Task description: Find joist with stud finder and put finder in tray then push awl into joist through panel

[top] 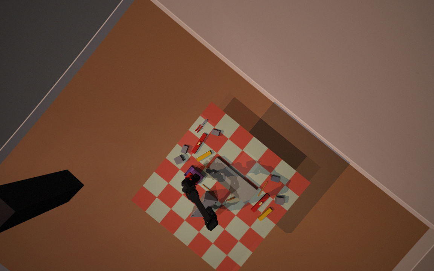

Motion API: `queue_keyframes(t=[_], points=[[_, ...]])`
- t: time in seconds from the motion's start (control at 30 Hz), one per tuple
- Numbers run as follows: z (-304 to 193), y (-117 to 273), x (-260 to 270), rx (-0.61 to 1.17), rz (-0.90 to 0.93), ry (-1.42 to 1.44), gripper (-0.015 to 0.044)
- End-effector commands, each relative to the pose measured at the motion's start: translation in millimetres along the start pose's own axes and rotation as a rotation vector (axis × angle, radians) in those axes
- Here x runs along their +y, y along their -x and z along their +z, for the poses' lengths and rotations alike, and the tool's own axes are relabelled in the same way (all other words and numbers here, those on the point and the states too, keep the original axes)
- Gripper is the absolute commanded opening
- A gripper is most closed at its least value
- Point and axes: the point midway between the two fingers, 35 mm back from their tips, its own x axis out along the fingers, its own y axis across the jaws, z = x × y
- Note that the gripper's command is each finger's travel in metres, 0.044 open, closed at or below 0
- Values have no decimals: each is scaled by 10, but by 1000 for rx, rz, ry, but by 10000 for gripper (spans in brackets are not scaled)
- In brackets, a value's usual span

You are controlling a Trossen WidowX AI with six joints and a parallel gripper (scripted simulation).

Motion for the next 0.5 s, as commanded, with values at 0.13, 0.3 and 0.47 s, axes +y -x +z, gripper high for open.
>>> queue_keyframes(t=[0.13,0.3,0.47], points=[[5,-115,24,-2,5,12,0],[-12,-204,19,-2,5,12,0],[-31,-291,15,-1,5,12,0]])
